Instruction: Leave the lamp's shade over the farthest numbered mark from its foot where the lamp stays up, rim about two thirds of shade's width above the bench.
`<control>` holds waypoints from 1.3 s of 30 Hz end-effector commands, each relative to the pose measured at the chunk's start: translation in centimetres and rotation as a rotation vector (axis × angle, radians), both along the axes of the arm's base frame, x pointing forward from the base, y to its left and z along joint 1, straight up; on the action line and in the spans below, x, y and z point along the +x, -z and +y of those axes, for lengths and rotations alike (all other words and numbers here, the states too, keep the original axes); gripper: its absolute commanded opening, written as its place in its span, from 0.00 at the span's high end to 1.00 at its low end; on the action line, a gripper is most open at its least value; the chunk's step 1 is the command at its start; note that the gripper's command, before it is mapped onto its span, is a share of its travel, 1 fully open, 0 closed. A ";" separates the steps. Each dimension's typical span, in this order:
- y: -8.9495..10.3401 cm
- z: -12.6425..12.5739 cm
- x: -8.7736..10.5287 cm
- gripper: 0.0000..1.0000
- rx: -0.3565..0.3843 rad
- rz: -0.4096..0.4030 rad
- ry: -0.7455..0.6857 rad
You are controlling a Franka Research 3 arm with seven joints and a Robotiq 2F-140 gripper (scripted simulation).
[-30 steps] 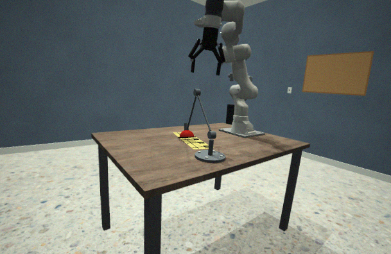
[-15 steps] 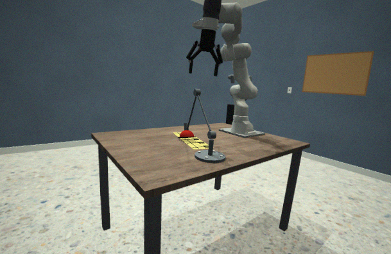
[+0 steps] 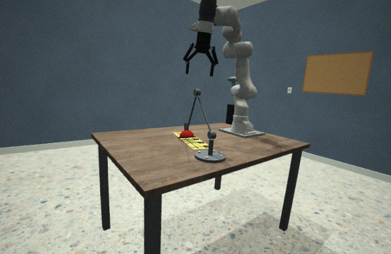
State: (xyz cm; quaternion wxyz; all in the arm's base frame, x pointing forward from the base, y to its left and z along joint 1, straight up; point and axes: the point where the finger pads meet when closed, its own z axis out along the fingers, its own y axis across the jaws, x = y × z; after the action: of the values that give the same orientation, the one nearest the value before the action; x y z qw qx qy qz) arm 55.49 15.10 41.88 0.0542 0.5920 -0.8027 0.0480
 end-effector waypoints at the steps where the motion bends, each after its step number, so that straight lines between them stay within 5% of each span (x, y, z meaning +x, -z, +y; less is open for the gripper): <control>1: -0.1 -1.1 -0.1 0.00 0.012 -0.006 -0.030; 39: -0.6 -15.2 -5.0 0.00 -0.017 0.001 0.064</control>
State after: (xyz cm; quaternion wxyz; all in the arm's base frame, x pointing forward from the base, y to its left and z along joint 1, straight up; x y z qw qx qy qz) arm 50.68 0.80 42.42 0.0647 0.5509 -0.8303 0.0547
